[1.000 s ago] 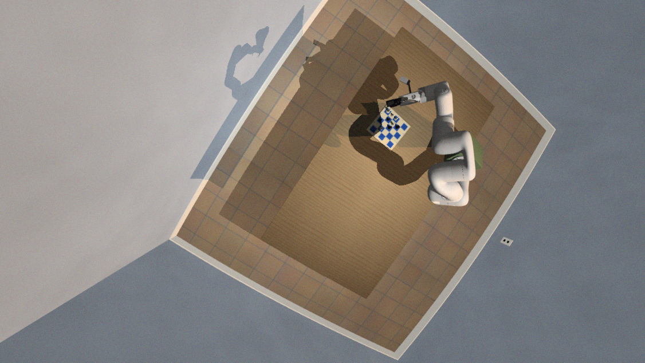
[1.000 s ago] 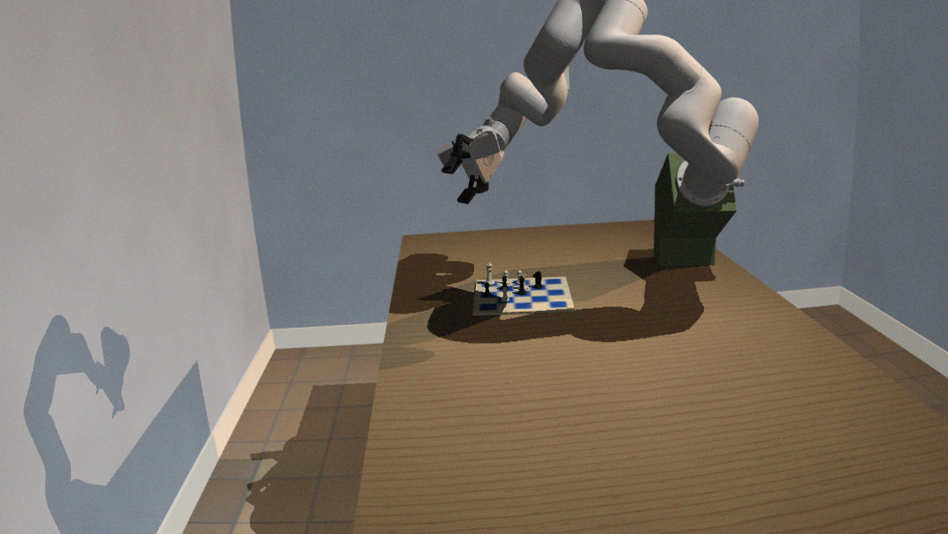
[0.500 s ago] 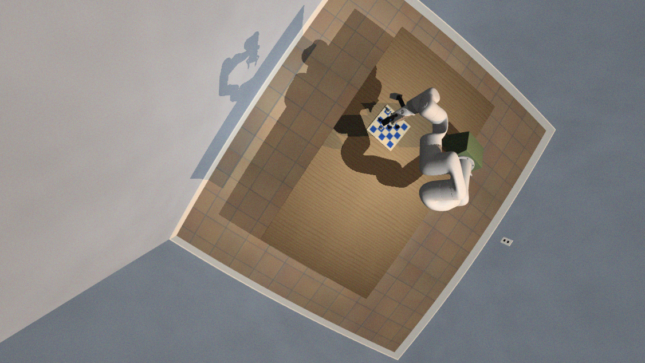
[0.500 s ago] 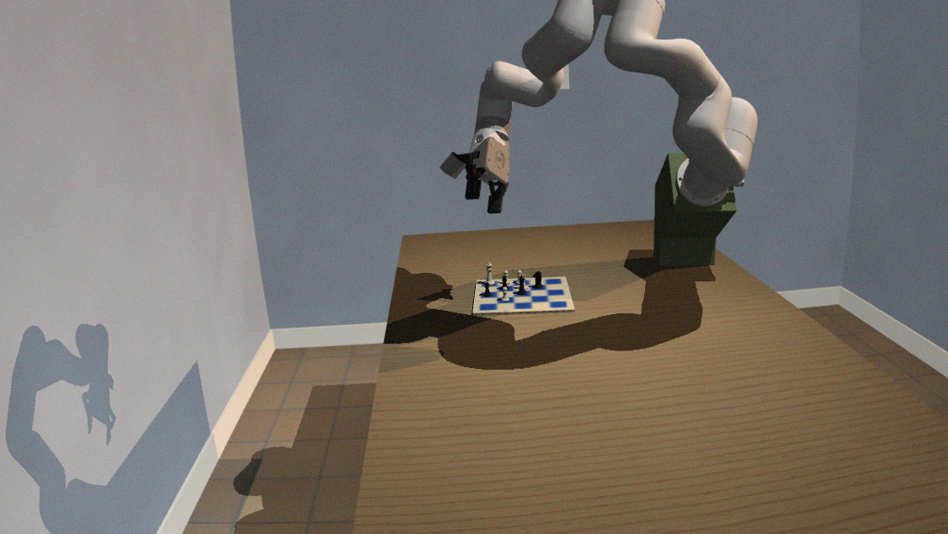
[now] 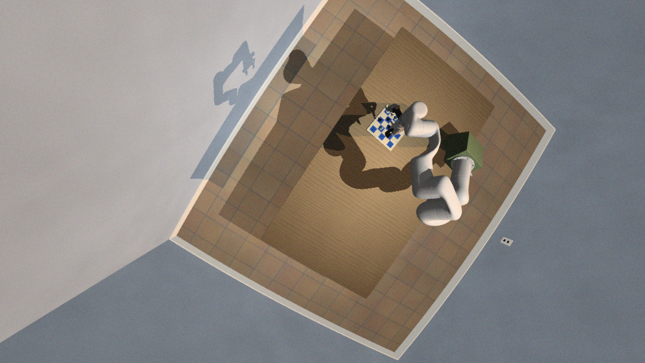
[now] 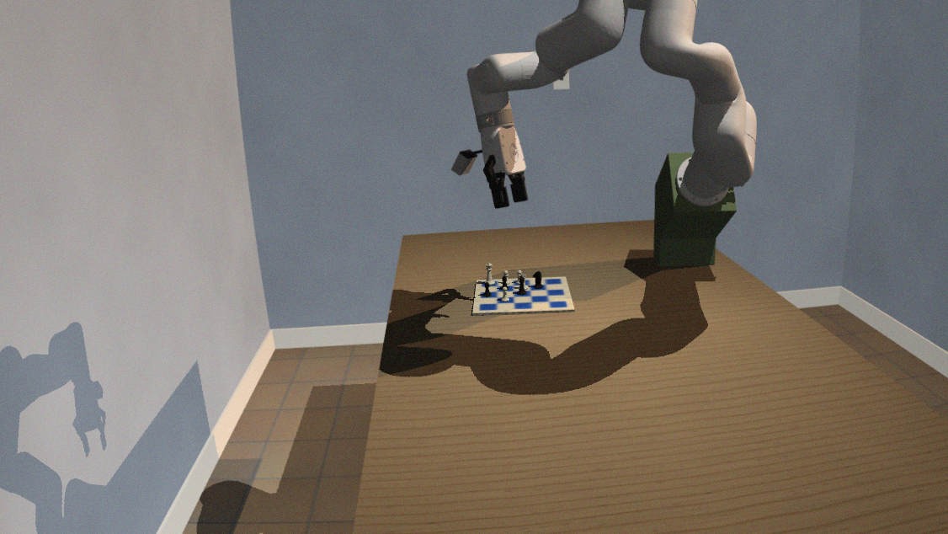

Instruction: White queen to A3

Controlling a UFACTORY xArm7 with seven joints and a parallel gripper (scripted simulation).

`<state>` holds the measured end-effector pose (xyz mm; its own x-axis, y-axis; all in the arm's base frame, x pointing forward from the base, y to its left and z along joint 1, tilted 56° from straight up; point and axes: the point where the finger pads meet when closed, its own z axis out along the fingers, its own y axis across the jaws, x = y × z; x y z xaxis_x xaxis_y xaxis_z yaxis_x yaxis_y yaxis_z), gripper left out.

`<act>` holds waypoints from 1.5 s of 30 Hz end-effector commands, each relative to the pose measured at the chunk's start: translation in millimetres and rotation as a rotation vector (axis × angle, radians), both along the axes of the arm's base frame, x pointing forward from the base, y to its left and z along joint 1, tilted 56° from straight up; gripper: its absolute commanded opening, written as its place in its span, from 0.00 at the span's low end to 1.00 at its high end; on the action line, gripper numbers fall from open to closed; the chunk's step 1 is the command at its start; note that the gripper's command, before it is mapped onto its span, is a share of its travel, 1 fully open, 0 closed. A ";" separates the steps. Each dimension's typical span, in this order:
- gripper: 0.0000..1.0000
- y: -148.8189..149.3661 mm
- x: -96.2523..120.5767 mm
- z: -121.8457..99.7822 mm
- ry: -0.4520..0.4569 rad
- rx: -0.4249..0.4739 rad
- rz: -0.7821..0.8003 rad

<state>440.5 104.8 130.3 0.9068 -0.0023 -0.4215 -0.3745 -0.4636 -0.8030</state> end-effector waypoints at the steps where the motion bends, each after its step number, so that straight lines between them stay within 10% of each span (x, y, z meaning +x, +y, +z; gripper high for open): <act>1: 1.00 -6.0 -15.0 6.5 -0.004 -0.134 0.064; 19: 1.00 -55.4 -43.3 48.7 -0.146 -0.645 0.225; 21: 1.00 -76.3 -44.2 73.1 -0.231 -0.823 0.245; 30: 1.00 -104.0 -40.0 119.3 -0.385 -1.074 0.235; 45: 1.00 -57.6 -14.4 101.3 -0.172 -1.257 0.041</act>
